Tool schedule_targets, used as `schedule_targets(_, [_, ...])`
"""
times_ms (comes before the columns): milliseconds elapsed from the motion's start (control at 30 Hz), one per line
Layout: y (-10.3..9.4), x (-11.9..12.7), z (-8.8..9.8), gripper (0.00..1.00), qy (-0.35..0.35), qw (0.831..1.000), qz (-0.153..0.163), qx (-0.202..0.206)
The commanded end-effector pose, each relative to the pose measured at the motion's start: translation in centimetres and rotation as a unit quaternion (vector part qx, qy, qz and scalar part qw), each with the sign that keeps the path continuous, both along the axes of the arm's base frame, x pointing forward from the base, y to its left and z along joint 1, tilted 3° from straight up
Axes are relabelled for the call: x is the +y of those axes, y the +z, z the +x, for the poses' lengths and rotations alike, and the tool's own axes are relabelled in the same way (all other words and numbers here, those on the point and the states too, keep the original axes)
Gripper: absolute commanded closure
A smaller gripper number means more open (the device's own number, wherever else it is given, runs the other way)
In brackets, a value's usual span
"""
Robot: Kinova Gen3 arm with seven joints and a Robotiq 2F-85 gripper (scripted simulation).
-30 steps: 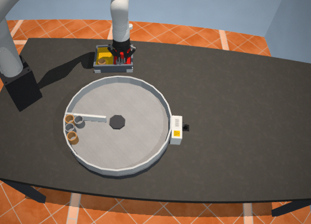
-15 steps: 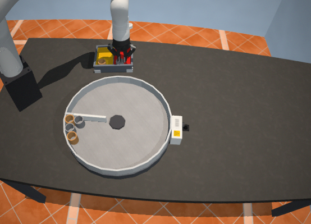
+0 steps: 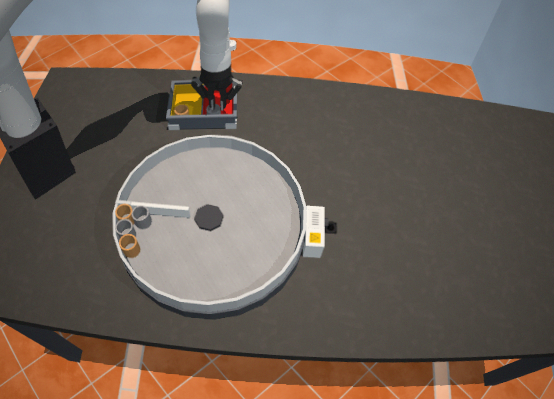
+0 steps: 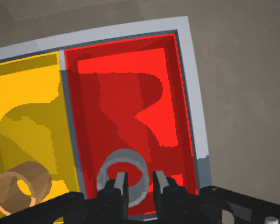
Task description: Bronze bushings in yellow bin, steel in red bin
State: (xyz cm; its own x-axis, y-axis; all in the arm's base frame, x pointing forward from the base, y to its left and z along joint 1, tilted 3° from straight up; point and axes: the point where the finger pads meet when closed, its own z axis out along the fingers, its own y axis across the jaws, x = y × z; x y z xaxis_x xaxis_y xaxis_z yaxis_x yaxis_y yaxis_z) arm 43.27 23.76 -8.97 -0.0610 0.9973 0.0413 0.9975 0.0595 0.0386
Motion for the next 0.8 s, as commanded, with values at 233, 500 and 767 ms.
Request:
schedule_targets(233, [0.4,0.1,0.1,0.81,0.000,1.000,0.001,-0.002])
schedule_targets(500, [0.6,0.1,0.1,0.81,0.000,1.000,0.001,-0.002])
schedule_targets(767, [2.7,0.0,0.0,0.81,0.000,1.000,0.001,-0.002])
